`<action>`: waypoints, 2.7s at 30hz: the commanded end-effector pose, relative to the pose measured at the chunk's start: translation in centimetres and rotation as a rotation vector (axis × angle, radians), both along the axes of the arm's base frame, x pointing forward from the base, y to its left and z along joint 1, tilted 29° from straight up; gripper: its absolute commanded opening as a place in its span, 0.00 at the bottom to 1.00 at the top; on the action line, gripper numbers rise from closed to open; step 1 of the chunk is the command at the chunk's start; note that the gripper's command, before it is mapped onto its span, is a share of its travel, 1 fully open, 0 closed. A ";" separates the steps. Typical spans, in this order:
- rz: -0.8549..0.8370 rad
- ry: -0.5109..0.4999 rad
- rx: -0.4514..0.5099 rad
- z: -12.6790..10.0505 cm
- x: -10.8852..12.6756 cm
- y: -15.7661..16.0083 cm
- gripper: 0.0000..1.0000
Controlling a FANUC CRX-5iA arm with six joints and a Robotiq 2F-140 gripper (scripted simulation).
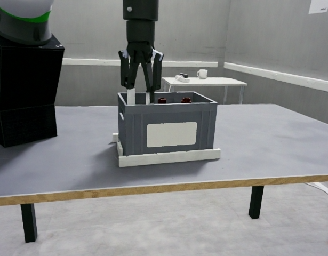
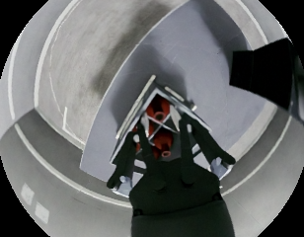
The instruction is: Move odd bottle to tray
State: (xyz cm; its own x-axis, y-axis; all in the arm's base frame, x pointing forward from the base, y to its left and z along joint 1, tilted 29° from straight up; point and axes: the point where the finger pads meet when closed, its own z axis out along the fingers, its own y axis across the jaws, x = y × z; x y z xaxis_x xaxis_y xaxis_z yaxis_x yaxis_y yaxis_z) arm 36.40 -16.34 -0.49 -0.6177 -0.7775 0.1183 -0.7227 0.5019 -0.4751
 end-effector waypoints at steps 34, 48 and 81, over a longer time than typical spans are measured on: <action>0.000 -0.001 0.000 1.2 -0.4 0.5 0.44; 0.000 -0.001 0.000 4.6 -1.6 2.0 0.44; 0.000 -0.001 0.000 7.5 -2.6 3.2 0.10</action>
State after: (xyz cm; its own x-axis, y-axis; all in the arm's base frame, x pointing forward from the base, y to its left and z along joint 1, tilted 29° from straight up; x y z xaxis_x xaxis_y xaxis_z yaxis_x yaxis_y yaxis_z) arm 33.75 -13.11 6.94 -0.6177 -0.7775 0.1183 -0.7228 0.5019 -0.4750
